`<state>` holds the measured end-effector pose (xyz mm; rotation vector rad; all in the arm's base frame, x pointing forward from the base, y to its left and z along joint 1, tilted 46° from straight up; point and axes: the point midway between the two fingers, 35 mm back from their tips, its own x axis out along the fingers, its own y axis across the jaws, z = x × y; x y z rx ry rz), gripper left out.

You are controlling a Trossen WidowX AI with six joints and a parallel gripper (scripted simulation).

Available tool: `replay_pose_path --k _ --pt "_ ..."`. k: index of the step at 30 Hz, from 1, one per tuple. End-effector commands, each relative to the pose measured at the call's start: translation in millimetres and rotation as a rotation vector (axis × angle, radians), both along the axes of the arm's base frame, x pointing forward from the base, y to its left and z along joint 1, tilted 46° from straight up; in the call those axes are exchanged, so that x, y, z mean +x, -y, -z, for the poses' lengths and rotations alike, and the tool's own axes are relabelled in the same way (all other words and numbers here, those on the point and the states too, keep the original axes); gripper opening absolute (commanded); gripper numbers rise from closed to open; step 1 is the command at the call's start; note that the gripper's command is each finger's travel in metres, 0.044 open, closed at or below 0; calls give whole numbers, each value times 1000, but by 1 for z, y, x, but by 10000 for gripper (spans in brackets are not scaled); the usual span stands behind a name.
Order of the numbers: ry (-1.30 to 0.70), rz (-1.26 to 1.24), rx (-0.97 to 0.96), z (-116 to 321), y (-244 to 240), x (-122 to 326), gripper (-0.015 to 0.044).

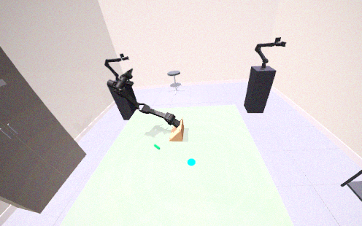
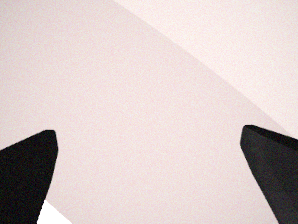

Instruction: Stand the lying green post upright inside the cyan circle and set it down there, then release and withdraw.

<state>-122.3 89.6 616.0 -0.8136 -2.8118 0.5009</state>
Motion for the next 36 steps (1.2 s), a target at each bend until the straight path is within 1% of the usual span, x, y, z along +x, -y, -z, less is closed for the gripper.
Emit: replay_pose_path --k 1,6,7,13,19,23,27,31,36 --pt "-7 7 -9 0 -2 1 374" --pt "-204 202 -225 13 -57 39 242" --pt "-251 248 -273 17 -69 48 233" --pt "-540 530 -540 54 -128 113 233" --pt "-839 837 -765 109 -163 186 233" --pt "-1040 1051 -888 153 -170 234 233" --pt "-1239 1274 -987 200 -165 277 233" --pt "-1433 1507 -1059 247 -147 314 233" --pt "-1656 1815 -1105 304 -112 349 233"
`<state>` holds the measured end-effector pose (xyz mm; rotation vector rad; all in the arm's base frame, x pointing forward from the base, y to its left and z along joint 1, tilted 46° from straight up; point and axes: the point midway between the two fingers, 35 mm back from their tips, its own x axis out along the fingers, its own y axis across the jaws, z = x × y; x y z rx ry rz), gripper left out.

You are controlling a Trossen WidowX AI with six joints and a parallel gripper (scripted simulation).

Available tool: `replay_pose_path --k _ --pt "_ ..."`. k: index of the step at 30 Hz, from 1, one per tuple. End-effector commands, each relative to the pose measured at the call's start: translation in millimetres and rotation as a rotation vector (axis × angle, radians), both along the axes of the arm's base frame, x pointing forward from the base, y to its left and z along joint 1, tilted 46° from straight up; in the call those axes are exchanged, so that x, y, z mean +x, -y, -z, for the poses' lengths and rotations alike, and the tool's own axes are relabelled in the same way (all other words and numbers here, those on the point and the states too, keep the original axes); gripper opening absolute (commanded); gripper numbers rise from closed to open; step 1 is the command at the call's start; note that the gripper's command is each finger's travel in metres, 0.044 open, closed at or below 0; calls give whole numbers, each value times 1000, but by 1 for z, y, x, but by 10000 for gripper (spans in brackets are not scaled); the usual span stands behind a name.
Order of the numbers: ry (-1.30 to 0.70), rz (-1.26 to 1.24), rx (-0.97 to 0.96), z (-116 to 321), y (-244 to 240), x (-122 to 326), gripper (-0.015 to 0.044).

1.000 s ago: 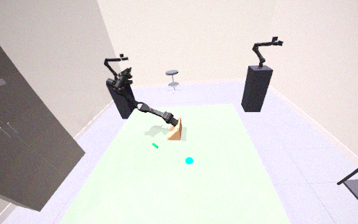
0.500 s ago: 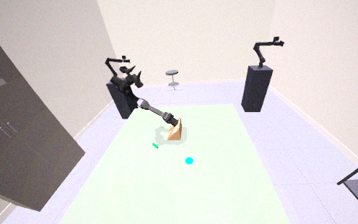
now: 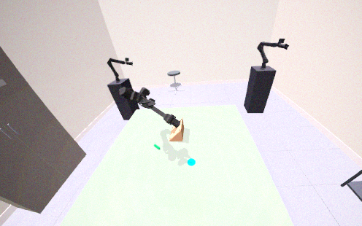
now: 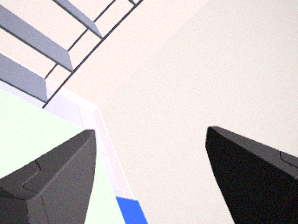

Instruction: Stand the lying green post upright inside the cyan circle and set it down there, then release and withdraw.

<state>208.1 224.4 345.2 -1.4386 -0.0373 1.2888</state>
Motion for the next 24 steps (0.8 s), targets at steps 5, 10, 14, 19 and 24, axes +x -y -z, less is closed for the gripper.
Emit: replay_pose_path --k 5,10,14,19,24 --pt "-200 477 -259 84 69 39 233" --pt "-278 763 -430 125 122 45 233" --pt "-311 977 -573 150 165 42 233" --pt "-315 1217 -760 170 217 29 233" --pt "-279 1408 -947 180 262 11 233"
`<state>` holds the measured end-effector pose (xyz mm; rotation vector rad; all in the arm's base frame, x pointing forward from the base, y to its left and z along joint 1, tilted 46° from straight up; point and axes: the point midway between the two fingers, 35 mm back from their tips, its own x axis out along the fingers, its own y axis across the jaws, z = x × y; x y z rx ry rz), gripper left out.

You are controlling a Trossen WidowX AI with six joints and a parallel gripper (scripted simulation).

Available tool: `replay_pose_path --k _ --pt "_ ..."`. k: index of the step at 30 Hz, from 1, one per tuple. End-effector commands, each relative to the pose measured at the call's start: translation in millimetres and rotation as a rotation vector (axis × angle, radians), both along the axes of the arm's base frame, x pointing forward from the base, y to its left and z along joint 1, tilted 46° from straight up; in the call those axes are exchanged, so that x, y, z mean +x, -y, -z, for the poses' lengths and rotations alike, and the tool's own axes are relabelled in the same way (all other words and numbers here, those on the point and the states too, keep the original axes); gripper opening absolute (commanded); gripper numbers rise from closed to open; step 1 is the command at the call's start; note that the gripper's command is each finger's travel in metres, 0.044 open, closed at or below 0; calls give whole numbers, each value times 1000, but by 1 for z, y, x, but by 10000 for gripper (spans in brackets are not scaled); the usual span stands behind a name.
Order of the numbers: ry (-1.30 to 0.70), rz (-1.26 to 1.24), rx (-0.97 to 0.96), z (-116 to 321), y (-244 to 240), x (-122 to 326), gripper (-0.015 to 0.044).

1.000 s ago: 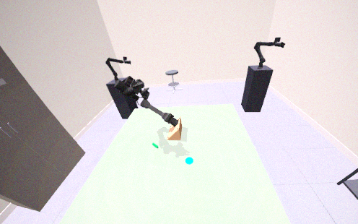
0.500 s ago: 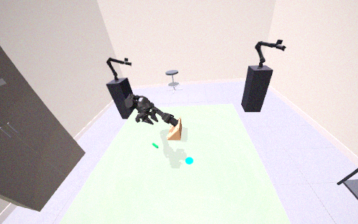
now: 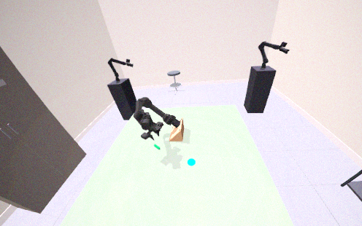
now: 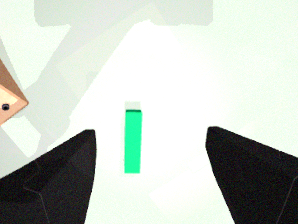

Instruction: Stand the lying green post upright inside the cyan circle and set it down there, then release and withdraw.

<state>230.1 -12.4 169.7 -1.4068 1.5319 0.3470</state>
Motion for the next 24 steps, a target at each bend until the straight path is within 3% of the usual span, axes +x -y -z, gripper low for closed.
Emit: replay_pose_path --k 1,8,17,24 --pt "-20 103 -144 5 29 -13 233" --pt "-21 107 -150 7 32 -13 233" --pt "-18 107 -150 81 109 -3 233" --pt "-18 107 -156 86 116 -5 233"
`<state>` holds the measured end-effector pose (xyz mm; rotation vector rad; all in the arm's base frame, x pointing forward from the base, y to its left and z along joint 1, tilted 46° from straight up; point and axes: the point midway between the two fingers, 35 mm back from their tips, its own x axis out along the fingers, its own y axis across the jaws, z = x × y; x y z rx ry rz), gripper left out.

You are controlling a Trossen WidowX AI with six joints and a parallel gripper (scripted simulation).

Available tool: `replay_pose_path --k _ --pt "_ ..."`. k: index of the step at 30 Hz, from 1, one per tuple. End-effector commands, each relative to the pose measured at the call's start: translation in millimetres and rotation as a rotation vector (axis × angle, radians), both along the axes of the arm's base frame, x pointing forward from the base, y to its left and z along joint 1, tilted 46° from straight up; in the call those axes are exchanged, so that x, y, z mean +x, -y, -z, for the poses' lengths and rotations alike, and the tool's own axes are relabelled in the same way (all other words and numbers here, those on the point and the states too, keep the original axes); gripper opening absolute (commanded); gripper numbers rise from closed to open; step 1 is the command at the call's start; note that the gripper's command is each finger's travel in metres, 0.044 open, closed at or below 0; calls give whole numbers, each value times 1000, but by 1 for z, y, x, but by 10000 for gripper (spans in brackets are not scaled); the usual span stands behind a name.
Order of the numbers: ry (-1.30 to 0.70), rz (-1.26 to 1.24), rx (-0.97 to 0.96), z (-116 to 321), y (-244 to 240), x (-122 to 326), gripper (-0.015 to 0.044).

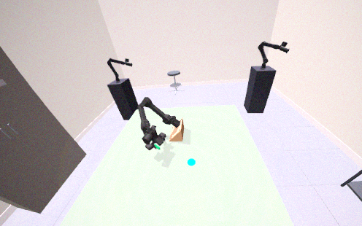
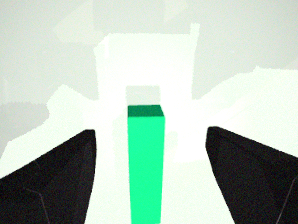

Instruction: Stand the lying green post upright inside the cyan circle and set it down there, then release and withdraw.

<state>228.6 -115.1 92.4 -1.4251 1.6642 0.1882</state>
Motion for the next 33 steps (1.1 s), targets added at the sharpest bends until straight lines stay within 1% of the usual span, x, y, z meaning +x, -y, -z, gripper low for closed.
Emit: replay_pose_path --k 1,2,10,15,33 --pt "-3 0 -16 9 13 -3 233" --pt "-3 0 -16 9 13 -3 233" --pt "-3 0 -16 9 13 -3 22" --pt "-3 0 -14 8 12 -3 22" --pt "-5 -1 8 -26 -31 0 22"
